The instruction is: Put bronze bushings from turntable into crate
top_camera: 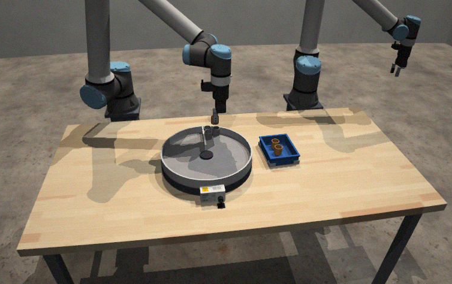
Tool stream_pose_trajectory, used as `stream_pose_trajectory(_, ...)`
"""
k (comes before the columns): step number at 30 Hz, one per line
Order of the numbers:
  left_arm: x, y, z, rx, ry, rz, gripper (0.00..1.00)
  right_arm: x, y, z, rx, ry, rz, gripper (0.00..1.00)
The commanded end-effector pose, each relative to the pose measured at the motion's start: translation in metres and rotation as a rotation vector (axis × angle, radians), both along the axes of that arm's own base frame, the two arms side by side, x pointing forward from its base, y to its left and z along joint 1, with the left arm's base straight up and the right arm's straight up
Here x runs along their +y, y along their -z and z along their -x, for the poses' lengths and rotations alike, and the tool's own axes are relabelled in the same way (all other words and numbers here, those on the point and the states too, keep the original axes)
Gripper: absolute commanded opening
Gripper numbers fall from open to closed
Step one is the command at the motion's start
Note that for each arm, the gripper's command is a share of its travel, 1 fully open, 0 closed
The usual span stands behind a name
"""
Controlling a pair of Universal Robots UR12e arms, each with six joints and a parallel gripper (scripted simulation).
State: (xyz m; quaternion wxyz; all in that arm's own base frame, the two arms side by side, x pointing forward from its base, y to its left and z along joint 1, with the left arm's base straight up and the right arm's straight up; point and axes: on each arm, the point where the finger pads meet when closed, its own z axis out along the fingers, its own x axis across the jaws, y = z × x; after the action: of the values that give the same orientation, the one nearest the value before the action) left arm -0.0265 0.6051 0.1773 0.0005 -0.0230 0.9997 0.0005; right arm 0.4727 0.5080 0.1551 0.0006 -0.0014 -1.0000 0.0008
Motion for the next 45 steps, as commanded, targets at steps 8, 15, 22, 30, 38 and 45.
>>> stream_pose_trajectory(8, -0.002, 0.0, 0.002, 0.001, -0.001, 0.001, 1.0, 0.003, -0.002, 0.0, -0.001, -0.002, -0.004, 0.0)
stream_pose_trajectory(15, -0.002, 0.0, 0.002, 0.001, -0.001, 0.001, 1.0, 0.003, -0.003, 0.0, -0.001, -0.002, -0.004, 0.0)
stream_pose_trajectory(22, -0.002, 0.0, 0.002, 0.001, -0.001, 0.001, 1.0, 0.006, -0.002, -0.002, -0.001, -0.002, -0.003, 0.0)
stream_pose_trajectory(30, -0.002, 0.0, 0.002, 0.001, -0.001, 0.001, 1.0, 0.017, -0.002, -0.01, -0.001, -0.002, -0.003, 0.0)
stream_pose_trajectory(38, -0.002, 0.0, 0.002, 0.001, -0.001, 0.001, 1.0, 0.034, -0.002, -0.021, -0.001, -0.001, -0.003, 0.0)
stream_pose_trajectory(45, -0.002, 0.0, 0.002, 0.001, -0.001, 0.001, 1.0, 0.062, -0.002, -0.039, -0.001, 0.0, -0.003, 0.0)
